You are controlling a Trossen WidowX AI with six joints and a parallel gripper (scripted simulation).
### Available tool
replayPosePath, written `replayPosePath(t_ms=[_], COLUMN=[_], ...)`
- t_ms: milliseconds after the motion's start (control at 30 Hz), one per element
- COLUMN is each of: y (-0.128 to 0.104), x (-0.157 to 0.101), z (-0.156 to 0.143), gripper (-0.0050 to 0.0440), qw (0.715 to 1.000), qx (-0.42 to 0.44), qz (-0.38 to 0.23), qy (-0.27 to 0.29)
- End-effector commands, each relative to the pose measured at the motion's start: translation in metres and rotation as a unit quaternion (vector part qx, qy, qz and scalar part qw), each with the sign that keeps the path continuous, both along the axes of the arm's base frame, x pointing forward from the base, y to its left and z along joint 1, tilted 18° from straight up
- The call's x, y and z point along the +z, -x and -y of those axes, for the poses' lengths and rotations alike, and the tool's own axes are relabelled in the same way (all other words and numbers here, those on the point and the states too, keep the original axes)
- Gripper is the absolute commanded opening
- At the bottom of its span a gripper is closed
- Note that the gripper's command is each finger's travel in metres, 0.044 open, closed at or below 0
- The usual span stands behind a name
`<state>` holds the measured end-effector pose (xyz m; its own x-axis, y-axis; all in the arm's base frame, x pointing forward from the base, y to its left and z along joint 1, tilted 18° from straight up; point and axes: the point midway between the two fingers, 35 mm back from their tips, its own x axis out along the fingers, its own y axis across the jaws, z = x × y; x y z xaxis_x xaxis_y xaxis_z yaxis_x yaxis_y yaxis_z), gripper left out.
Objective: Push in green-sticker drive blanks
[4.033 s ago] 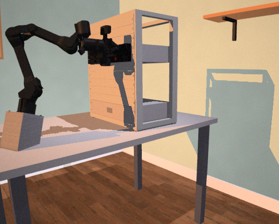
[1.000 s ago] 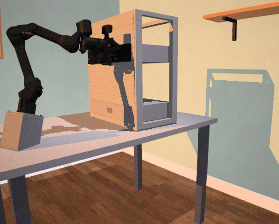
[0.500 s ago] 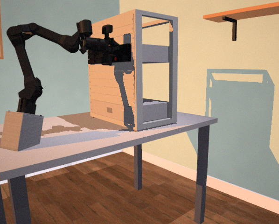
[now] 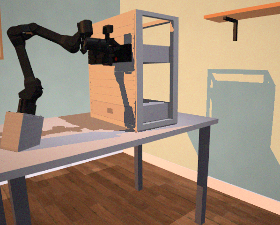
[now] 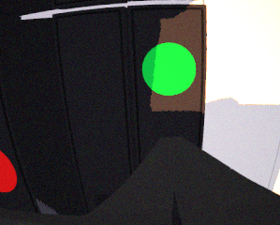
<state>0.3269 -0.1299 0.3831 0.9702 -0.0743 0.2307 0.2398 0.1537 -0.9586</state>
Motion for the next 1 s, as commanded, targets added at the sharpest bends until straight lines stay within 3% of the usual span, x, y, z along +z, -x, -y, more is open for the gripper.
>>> replayPosePath(t_ms=[0,967], y=[0.0031,-0.0001], x=[0.0175,0.0178], z=[-0.0030,-0.0032], gripper=[0.0000,0.0000], qw=[1.000,1.000], qx=[-0.001,-0.001], qz=[0.020,0.020], qy=[0.014,0.014])
